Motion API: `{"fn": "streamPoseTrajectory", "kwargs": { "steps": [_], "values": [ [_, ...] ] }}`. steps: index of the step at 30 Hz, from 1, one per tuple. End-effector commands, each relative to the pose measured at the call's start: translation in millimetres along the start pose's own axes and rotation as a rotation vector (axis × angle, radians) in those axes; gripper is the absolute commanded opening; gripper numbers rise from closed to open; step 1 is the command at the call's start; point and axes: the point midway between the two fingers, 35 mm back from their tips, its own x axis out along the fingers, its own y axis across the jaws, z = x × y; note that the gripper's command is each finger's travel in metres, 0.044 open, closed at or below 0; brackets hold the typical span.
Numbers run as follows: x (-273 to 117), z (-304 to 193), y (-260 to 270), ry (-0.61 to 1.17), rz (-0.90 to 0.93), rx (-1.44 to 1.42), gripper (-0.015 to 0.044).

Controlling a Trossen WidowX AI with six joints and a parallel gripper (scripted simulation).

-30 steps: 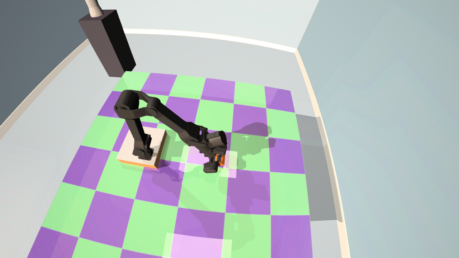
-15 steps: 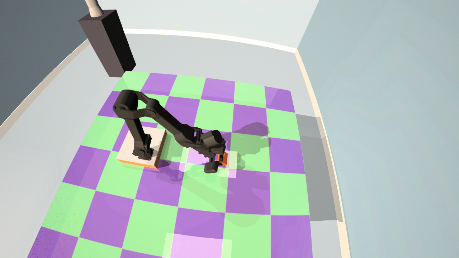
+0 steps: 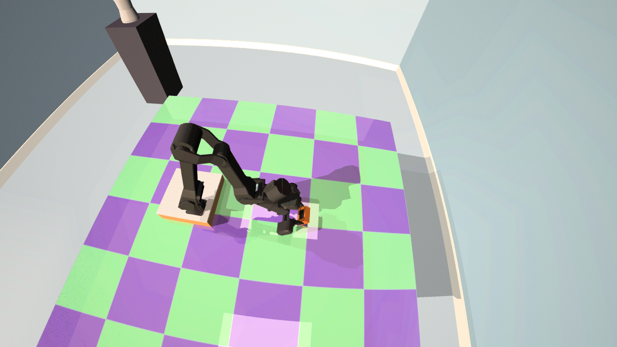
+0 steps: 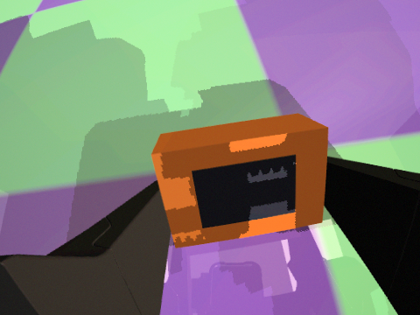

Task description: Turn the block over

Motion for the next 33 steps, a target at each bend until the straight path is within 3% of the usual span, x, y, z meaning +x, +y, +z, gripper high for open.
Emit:
{"fn": "streamPoseTrajectory", "kwargs": {
  "steps": [1,21,33],
  "values": [
    [3,-11,-1,-0.023,-0.006,0.0,0.0],
    [-17,-19,-2,-0.292,-0.007,0.009,0.0],
    [-19,-18,-2,-0.327,-0.007,0.009,0.0]
  ]
}}
